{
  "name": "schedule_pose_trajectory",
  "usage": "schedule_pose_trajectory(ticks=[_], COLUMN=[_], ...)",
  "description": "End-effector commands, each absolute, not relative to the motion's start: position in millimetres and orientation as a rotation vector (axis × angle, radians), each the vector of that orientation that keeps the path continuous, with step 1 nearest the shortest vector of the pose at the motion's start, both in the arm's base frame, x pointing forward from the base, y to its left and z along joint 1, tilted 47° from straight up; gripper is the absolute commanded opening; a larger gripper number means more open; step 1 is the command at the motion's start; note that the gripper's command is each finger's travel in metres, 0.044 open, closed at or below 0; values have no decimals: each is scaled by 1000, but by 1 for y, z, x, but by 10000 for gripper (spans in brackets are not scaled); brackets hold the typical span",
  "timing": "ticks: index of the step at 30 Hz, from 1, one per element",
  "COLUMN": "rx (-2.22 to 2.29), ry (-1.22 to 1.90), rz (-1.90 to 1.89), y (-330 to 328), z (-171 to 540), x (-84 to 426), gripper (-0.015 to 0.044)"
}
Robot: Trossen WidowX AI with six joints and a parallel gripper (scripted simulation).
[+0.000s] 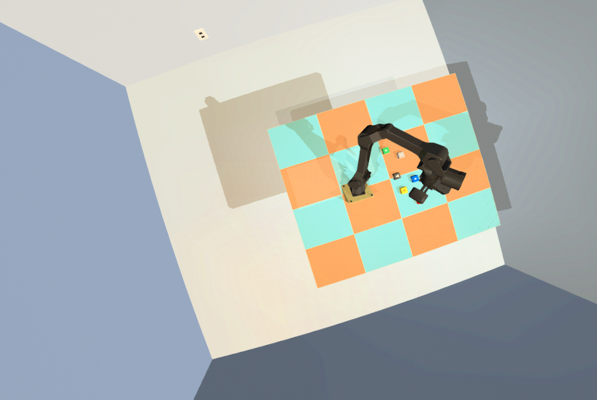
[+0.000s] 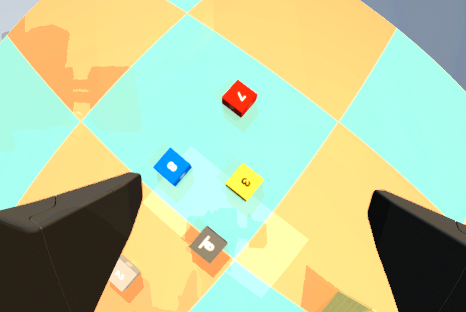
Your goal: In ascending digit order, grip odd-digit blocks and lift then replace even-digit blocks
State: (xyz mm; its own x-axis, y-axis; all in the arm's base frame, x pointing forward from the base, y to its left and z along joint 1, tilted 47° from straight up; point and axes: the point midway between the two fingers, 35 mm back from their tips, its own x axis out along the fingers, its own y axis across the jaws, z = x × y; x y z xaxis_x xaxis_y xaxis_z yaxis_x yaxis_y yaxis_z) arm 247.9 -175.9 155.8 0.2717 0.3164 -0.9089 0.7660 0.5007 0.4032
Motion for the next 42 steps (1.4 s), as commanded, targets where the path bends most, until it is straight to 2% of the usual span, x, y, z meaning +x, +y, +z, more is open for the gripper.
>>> schedule_pose_trajectory(ticks=[1,13,42], rx=[805,534,531], ry=[1497,1492,1490], rz=[93,708,715], y=[-152,-115,-114], z=[93,24,23], x=[263,265,265], gripper=[400,400,400])
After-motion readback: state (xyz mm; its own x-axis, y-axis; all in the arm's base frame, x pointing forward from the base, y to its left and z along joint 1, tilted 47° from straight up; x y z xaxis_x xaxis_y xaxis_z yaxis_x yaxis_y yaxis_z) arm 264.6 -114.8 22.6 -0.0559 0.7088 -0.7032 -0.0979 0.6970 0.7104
